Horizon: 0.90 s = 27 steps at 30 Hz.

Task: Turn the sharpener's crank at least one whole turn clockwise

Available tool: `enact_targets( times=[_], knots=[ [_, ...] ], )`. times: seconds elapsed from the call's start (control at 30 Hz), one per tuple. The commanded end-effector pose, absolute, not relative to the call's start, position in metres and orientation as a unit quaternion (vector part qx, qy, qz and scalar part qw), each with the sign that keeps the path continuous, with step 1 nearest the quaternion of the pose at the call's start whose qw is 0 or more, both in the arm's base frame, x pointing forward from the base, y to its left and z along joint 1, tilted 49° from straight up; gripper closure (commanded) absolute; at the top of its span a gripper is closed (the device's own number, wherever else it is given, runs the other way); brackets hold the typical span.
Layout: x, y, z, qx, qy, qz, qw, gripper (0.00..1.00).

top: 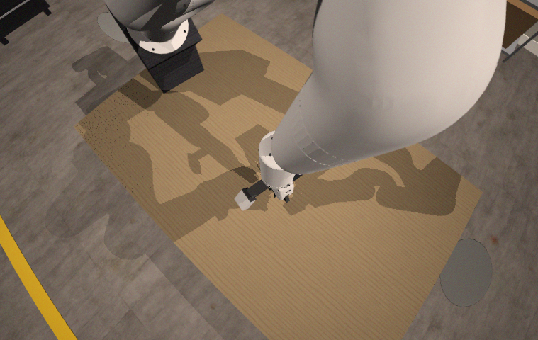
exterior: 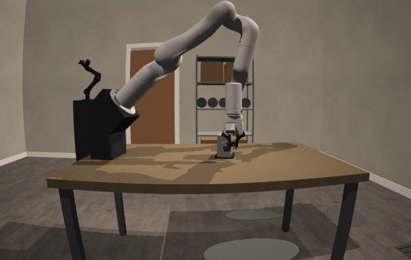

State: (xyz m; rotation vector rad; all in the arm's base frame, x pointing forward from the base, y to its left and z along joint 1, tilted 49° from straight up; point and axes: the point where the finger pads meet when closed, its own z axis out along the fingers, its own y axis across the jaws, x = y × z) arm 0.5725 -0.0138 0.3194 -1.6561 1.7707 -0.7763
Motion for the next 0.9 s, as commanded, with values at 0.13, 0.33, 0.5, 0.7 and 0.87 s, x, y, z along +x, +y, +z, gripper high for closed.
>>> enact_targets(
  times=[0.13, 0.33, 0.5, 0.7, 0.87],
  knots=[
    [0.5731, -0.0137, 0.3194, -0.622, 0.665, -0.292, 0.294, 1.0],
    [0.5731, -0.0137, 0.3194, -0.622, 0.665, -0.292, 0.294, 1.0],
    [0.5732, -0.0137, 0.3193, -0.622, 0.665, -0.292, 0.294, 1.0],
    [0.5746, -0.0138, 0.3183, -0.622, 0.665, -0.292, 0.294, 1.0],
    [0.5779, -0.0139, 0.3156, -0.622, 0.665, -0.292, 0.294, 1.0]
  ],
)
